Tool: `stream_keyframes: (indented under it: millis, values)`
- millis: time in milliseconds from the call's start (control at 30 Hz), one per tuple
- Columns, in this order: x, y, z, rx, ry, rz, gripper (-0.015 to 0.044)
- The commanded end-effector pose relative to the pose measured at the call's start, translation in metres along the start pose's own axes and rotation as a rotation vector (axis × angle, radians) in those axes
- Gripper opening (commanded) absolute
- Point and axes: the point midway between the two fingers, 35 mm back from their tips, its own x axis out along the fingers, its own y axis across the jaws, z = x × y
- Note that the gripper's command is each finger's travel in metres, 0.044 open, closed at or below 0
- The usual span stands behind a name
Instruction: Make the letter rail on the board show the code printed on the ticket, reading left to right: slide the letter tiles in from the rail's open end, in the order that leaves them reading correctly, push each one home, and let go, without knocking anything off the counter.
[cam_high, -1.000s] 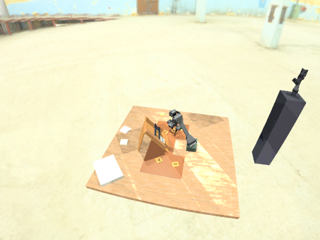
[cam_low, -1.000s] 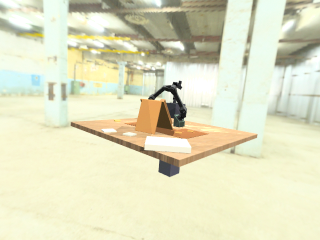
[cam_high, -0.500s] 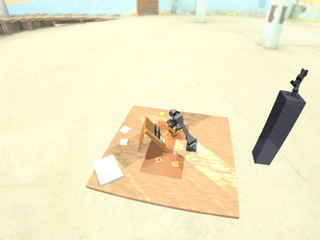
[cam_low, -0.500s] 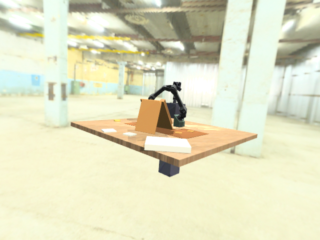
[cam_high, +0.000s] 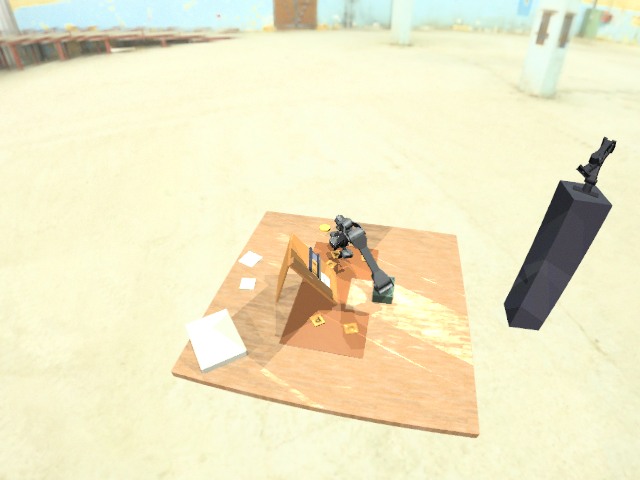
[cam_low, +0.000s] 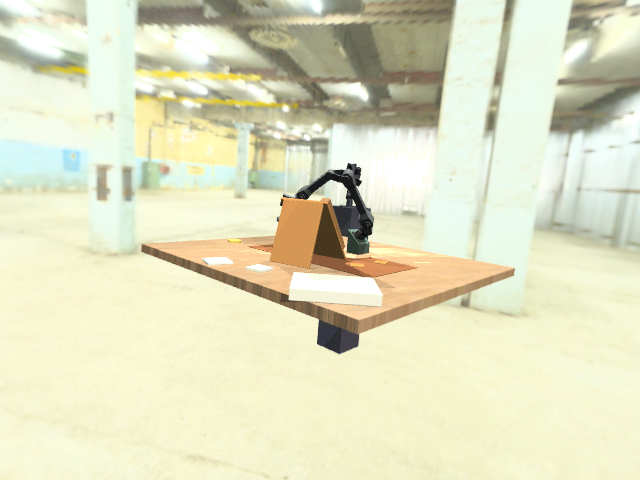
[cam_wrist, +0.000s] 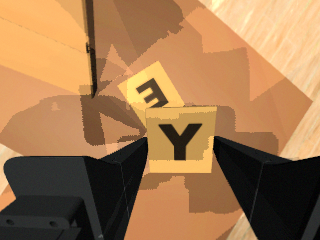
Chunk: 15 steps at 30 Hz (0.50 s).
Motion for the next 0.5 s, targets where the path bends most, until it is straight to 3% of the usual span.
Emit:
stream_keyframes:
  millis: [0,467]
  values:
    - [-0.008,-0.018,0.021,0.084,-0.092,-0.065,0.0000]
    - [-0.035,-0.052,0.081,0.334,-0.410,-0.111,0.0000]
